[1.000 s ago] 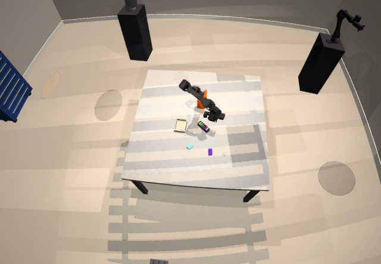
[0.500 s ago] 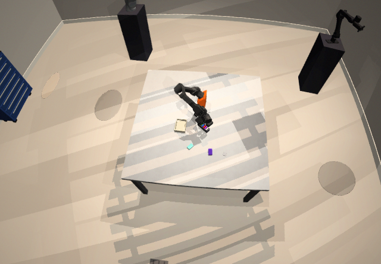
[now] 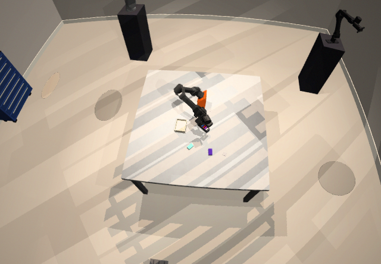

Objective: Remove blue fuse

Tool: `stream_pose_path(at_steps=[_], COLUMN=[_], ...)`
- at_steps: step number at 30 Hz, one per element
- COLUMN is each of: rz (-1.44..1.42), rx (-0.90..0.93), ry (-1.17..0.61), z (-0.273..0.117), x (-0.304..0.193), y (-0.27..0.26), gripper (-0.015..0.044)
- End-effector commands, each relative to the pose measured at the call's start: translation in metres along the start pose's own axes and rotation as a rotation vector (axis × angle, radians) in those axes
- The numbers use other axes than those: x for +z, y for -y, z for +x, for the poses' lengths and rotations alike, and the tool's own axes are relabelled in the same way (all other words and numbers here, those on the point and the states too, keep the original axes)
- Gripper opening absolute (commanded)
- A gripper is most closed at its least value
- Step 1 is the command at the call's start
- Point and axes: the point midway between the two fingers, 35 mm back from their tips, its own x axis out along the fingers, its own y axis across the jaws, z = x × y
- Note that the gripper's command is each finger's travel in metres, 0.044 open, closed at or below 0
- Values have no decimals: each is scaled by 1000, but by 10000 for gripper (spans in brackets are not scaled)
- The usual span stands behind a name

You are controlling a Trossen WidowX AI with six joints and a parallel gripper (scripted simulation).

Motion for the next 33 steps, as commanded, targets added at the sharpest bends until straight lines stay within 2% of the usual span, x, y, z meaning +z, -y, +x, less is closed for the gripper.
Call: stream_pose_path(at_steps=[1,33], rz=[-5,-5], rx=[-7,-8], ry=[0,1], z=[6,23], x=[0,-1], y=[1,1], gripper=[63,63])
